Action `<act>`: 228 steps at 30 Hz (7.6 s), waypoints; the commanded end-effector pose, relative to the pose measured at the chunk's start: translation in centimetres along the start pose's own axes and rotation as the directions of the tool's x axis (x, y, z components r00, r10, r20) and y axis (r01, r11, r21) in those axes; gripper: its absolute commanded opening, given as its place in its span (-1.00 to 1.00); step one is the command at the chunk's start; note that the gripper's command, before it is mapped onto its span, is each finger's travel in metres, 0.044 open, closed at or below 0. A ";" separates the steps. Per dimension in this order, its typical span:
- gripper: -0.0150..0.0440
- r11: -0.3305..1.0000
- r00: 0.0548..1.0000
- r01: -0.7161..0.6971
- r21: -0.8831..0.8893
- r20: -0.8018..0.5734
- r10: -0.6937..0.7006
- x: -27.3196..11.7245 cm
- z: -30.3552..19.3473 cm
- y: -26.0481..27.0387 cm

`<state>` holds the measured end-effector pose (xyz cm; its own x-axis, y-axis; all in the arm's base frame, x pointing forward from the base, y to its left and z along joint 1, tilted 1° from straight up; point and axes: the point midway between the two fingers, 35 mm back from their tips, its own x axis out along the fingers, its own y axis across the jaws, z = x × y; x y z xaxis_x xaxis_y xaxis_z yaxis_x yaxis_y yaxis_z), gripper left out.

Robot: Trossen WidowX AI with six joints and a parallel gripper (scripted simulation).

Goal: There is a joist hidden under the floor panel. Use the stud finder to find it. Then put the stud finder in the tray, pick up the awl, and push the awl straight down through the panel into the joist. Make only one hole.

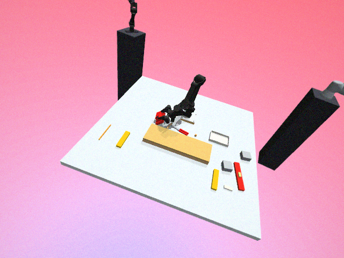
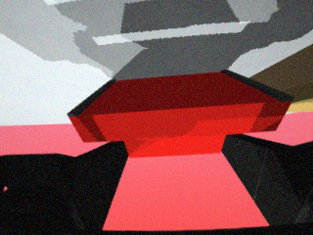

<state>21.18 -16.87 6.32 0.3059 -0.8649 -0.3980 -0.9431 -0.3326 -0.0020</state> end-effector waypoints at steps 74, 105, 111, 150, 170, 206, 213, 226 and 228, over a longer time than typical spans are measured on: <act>0.79 1.000 1.000 -0.001 0.000 -0.001 0.001 -0.3 0.7 0.0; 0.79 1.000 1.000 -0.001 0.000 -0.001 0.001 -0.3 0.7 0.0; 0.79 1.000 1.000 -0.001 0.000 -0.001 0.001 -0.3 0.7 0.0; 0.79 1.000 1.000 -0.001 0.000 -0.001 0.001 -0.3 0.7 0.0; 0.79 1.000 1.000 -0.001 0.000 -0.001 0.001 -0.3 0.7 0.0; 1.00 1.000 1.000 -0.006 0.009 -0.009 0.006 -0.6 0.5 -0.1; 1.00 1.000 1.000 -0.007 0.009 -0.006 0.007 -1.2 0.5 -0.1; 1.00 1.000 1.000 -0.007 0.010 -0.006 0.007 -2.4 0.5 -0.1; 1.00 1.000 1.000 -0.006 0.009 -0.006 0.007 -2.6 0.5 -0.1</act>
<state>20.50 -14.62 6.59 0.3012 -0.8666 -0.3978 -0.9452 -0.3264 -0.0047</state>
